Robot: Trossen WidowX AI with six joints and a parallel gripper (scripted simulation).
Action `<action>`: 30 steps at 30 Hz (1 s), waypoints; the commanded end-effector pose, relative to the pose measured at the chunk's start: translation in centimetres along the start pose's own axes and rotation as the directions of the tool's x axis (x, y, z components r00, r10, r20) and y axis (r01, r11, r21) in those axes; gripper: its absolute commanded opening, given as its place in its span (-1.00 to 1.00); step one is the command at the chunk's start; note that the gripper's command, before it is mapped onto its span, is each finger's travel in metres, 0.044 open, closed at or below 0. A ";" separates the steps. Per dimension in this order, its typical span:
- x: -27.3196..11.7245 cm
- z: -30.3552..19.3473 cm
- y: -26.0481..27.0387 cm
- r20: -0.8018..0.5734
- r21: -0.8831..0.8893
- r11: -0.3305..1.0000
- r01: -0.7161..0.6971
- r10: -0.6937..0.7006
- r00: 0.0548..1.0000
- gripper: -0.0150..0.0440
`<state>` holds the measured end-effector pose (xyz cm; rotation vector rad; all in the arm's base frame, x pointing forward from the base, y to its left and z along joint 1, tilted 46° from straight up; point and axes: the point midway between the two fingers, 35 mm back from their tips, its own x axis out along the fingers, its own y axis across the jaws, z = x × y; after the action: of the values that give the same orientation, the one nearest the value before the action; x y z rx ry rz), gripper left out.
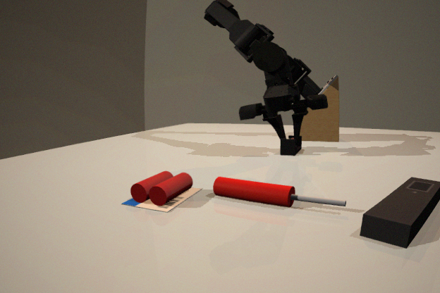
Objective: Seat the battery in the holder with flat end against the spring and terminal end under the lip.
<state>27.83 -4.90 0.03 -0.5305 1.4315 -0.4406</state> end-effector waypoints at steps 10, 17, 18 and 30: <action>-0.1 0.0 0.0 -0.001 0.000 1.000 0.000 0.000 1.000 0.08; -1.3 0.0 0.2 0.000 0.000 1.000 -0.001 0.001 1.000 0.08; -1.4 -0.1 0.3 0.000 0.000 1.000 -0.001 0.001 1.000 0.08; -7.8 -0.4 1.5 -0.001 -0.001 1.000 -0.006 0.006 1.000 0.89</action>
<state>26.99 -0.90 3.53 -0.5414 1.4458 -0.4364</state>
